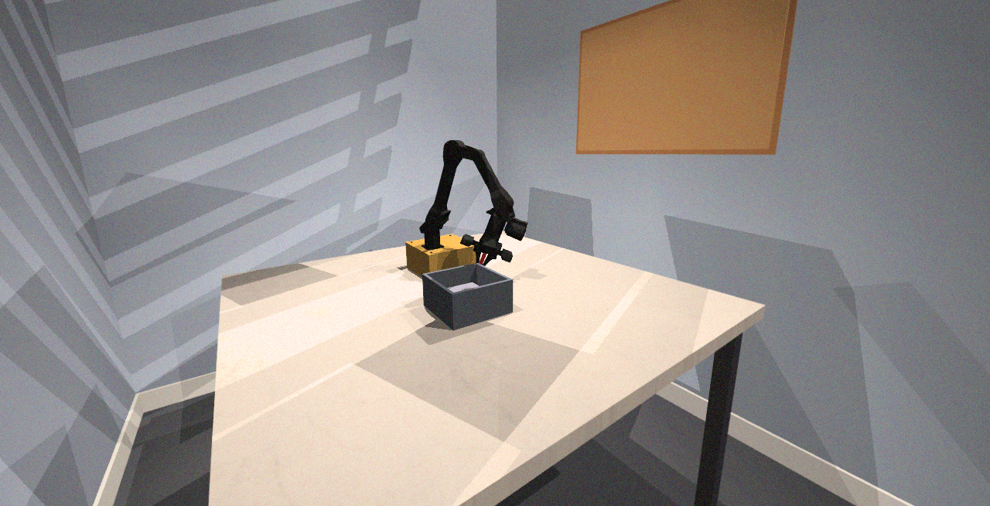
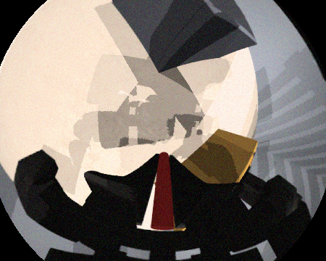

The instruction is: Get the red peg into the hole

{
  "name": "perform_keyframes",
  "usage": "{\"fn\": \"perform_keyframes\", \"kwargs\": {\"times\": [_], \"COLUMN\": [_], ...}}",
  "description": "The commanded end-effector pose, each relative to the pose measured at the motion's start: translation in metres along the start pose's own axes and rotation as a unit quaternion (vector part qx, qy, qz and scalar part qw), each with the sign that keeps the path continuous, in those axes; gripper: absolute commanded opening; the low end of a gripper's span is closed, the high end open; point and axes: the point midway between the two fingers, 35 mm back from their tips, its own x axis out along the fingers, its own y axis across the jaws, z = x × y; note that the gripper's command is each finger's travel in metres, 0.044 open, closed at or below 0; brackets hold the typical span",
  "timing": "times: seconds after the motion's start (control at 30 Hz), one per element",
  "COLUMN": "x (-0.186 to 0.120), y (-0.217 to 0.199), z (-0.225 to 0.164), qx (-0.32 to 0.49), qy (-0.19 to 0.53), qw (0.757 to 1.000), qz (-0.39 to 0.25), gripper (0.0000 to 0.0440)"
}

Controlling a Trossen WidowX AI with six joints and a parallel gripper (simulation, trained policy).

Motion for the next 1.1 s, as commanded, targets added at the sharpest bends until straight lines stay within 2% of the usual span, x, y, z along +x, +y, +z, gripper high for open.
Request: {"fn": "perform_keyframes", "kwargs": {"times": [0.0,0.57,1.07], "x": [-0.017,-0.088,-0.104], "y": [-0.001,-0.009,-0.02], "z": [0.009,0.057,0.127], "qx": [-0.002,0.048,0.142], "qy": [-0.013,-0.054,-0.07], "qw": [1.0,0.997,0.987], "qz": [0.003,0.022,0.042], "gripper": [0.0,0.0,0.0]}}
